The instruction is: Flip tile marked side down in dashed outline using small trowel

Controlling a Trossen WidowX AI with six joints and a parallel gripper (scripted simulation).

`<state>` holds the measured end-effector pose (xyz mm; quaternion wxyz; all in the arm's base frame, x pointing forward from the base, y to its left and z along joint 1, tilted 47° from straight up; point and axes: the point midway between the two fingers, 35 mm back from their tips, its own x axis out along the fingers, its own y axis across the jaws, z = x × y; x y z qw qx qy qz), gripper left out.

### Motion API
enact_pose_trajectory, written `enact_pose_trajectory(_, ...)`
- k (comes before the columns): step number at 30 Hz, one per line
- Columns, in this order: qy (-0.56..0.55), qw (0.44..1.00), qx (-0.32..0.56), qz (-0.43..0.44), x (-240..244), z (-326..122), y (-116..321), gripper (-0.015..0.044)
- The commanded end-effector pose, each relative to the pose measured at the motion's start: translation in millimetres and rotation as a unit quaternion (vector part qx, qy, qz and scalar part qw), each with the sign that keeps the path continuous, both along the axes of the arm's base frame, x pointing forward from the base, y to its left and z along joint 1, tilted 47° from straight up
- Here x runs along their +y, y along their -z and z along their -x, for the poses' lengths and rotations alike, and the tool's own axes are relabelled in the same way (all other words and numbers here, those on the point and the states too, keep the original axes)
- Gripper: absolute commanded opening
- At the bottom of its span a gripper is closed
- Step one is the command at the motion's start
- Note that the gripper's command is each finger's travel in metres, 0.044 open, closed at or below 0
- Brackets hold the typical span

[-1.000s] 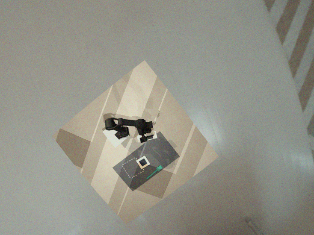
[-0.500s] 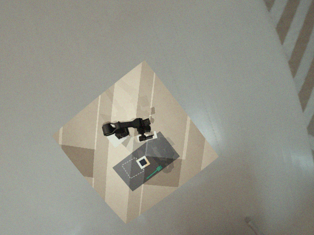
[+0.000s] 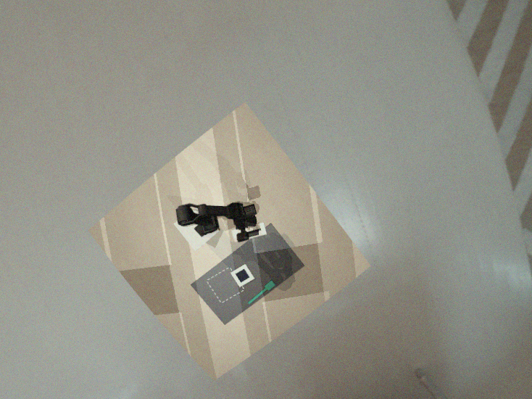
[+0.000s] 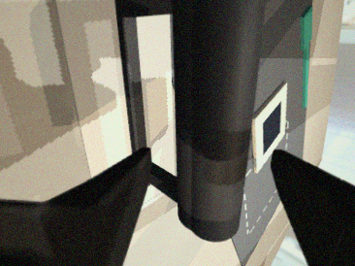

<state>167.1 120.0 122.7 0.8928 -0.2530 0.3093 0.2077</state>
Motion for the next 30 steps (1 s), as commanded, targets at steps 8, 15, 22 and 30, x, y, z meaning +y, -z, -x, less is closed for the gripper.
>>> enact_pose_trajectory(8,-0.003,1.000,0.001,0.001,4,-13,13,0.0300)
enact_pose_trajectory(15,-0.003,1.000,-0.001,0.001,5,-21,20,0.0300)
enact_pose_trajectory(22,-0.004,1.000,-0.002,0.001,5,-27,26,0.0300)
enact_pose_trajectory(30,-0.004,1.000,-0.002,0.001,5,-27,26,0.0149)
